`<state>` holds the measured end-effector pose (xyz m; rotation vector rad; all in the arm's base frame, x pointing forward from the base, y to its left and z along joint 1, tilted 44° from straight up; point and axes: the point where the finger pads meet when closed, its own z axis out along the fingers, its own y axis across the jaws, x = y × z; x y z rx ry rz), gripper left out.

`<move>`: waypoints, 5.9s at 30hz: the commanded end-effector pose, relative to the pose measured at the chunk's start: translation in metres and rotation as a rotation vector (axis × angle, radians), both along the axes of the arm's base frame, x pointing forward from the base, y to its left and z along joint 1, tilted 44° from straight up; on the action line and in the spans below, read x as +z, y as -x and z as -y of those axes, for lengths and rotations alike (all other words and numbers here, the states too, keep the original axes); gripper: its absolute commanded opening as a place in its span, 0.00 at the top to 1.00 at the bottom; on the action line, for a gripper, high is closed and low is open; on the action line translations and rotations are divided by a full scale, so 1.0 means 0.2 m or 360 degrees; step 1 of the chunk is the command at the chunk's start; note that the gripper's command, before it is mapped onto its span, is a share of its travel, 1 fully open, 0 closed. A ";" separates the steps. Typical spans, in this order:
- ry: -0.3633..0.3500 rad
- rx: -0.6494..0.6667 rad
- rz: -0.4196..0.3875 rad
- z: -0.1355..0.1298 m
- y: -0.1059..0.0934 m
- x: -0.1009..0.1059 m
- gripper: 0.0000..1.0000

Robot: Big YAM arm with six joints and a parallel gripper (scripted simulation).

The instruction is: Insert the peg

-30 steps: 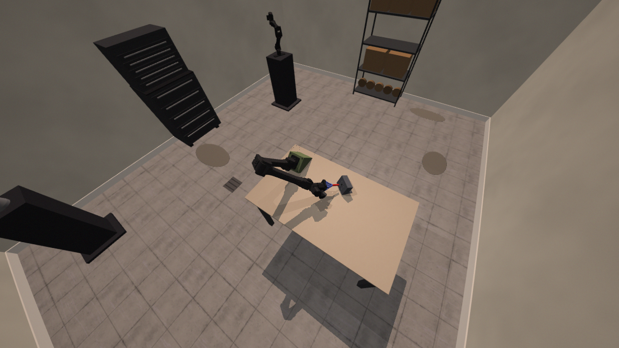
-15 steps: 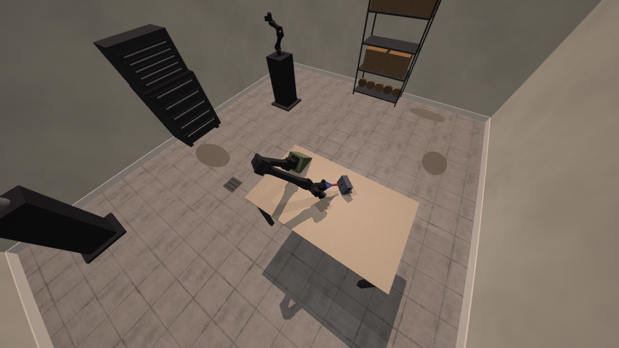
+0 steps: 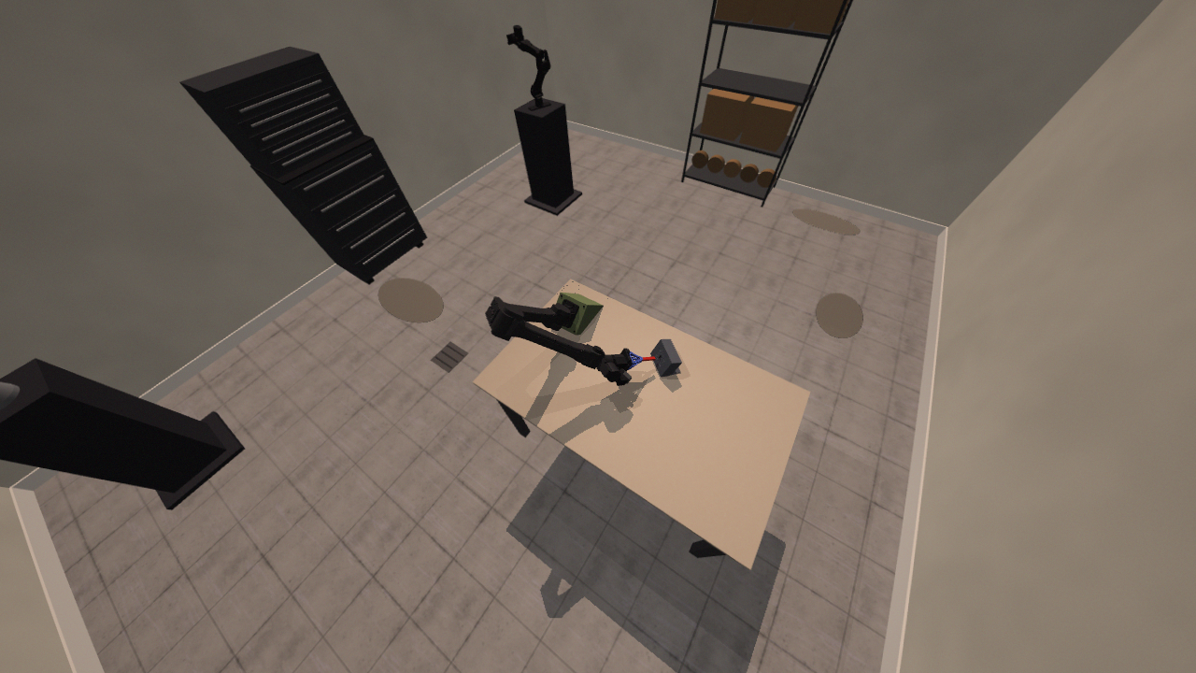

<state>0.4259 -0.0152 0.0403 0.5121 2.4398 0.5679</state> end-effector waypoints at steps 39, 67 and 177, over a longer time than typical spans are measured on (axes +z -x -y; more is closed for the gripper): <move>0.0018 0.0021 0.0063 -0.07 -0.19 0.00 1.00; 0.0018 0.0021 0.0063 -0.09 -0.24 -0.05 1.00; 0.0022 0.0041 0.0066 -0.04 0.09 0.24 0.00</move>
